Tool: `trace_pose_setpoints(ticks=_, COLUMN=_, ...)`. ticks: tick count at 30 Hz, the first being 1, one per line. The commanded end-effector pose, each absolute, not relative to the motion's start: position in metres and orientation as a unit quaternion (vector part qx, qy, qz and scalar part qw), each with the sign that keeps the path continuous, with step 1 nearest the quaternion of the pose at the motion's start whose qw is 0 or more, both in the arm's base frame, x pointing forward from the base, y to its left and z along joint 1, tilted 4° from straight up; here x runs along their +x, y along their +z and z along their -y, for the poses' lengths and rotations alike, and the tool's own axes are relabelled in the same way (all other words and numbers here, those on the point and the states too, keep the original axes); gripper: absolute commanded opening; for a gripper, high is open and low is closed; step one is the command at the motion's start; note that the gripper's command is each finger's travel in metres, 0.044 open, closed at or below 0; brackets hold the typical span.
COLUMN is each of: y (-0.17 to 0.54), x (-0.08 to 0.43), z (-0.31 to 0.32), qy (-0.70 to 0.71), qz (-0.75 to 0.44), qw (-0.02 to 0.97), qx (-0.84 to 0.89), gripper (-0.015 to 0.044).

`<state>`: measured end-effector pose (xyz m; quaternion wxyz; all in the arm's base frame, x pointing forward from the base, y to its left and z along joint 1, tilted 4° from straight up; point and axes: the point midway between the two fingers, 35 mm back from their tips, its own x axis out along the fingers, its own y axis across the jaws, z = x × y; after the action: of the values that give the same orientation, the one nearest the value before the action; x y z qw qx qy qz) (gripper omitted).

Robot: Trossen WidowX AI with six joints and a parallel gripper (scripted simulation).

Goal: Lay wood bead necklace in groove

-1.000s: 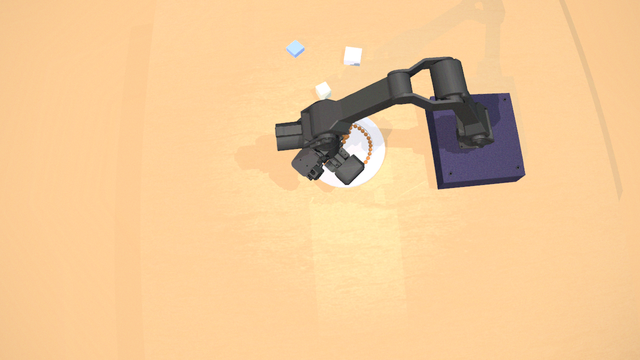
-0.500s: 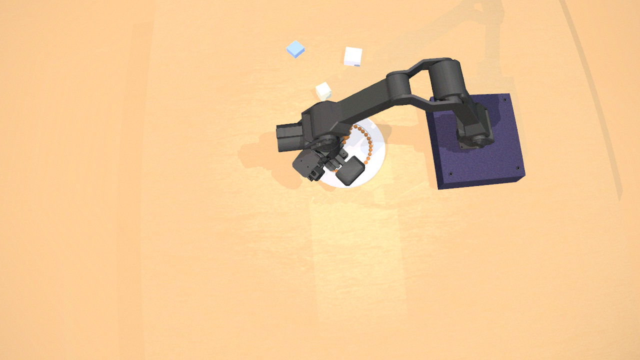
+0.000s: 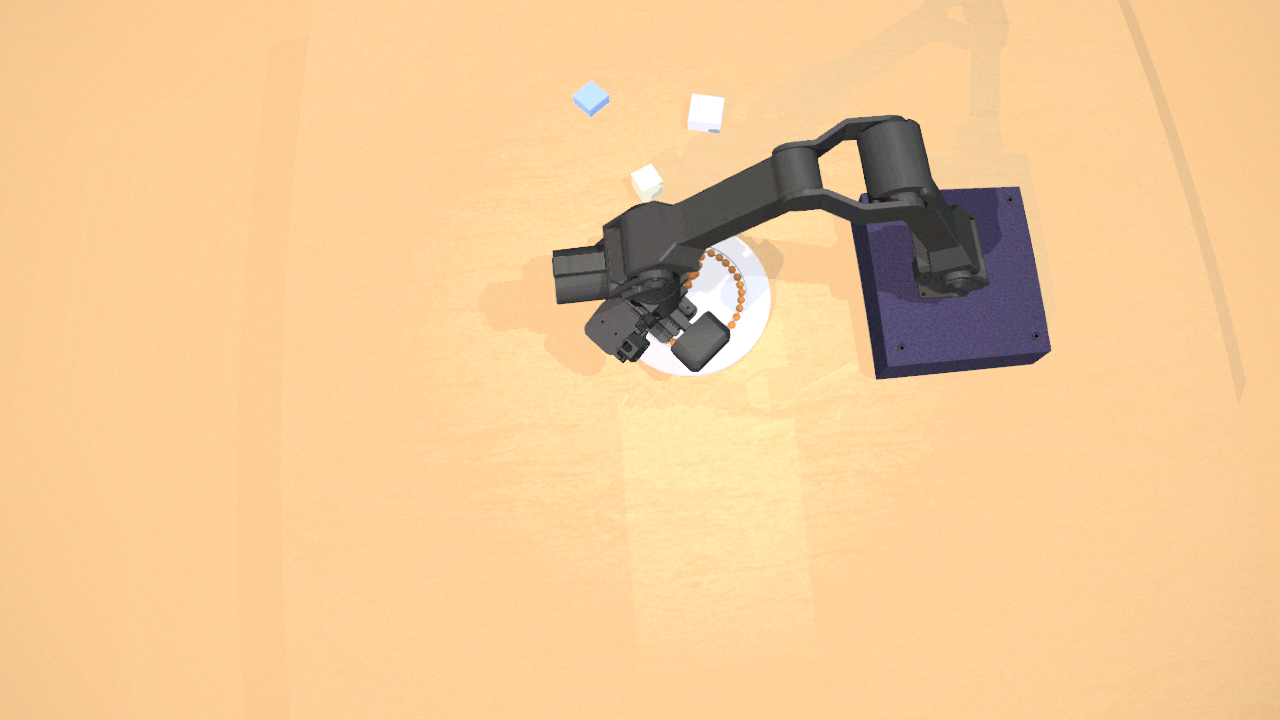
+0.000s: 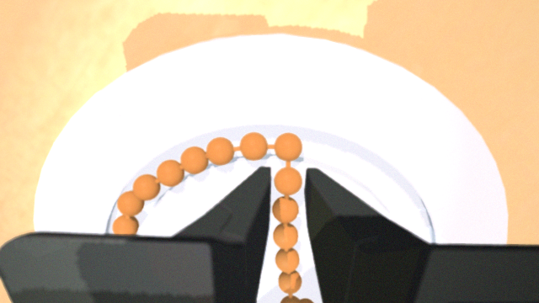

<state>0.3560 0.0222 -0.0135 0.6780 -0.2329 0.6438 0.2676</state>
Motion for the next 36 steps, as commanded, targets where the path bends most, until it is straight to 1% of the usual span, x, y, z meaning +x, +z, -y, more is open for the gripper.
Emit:
trace_pose_setpoints(ticks=1, y=-0.0131, x=0.3563, z=-0.0222, qy=0.268, qz=-0.644, qw=0.678, qx=-0.233, gripper=0.0000)
trace_pose_setpoints(ticks=36, y=-0.0075, x=0.3554, z=-0.0221, qy=0.267, qz=-0.644, qw=0.679, qx=-0.231, gripper=0.0000)
